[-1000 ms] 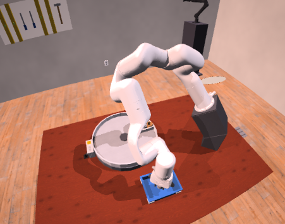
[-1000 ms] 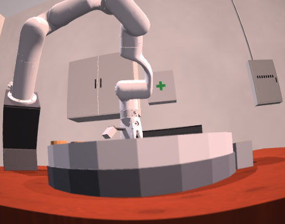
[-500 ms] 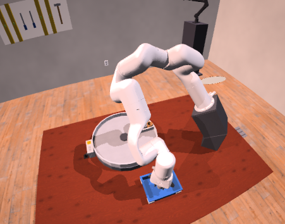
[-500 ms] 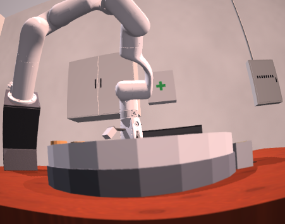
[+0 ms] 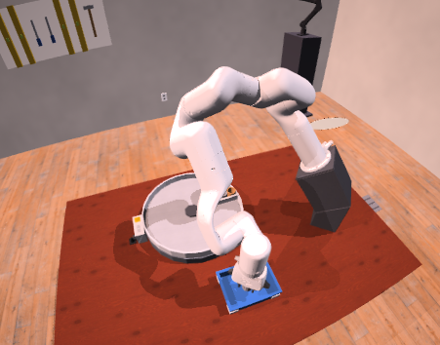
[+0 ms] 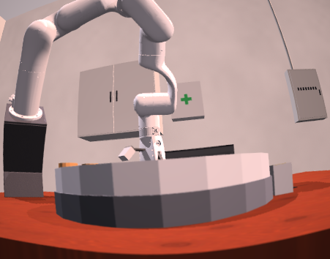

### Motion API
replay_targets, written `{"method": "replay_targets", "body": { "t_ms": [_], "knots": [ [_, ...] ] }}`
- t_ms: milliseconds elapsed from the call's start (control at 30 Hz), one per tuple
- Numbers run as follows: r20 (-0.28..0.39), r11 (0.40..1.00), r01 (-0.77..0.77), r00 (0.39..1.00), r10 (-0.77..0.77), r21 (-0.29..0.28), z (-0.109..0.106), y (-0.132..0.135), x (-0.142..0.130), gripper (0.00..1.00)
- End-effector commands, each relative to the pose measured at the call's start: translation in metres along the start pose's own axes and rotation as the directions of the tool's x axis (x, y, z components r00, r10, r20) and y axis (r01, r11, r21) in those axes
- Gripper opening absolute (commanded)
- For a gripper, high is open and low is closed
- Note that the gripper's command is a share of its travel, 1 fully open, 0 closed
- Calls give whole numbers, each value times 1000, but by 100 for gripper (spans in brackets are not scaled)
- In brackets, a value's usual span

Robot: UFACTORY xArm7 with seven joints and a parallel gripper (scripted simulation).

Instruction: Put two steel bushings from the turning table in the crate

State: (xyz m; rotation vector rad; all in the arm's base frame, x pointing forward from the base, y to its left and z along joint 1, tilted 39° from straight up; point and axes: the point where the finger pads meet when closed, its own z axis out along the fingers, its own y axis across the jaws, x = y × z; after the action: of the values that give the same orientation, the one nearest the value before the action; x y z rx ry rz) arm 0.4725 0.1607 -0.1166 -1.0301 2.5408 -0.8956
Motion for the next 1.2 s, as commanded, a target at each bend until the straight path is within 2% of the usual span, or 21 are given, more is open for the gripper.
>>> {"method": "replay_targets", "body": {
  "t_ms": [0,933,1167],
  "knots": [
    [3,1000,0,1000,0,-1,-1,1,-2,48],
    [3,1000,0,1000,0,-1,-2,1,-2,48],
    [3,1000,0,1000,0,-1,-13,1,-2,48]
  ]
}}
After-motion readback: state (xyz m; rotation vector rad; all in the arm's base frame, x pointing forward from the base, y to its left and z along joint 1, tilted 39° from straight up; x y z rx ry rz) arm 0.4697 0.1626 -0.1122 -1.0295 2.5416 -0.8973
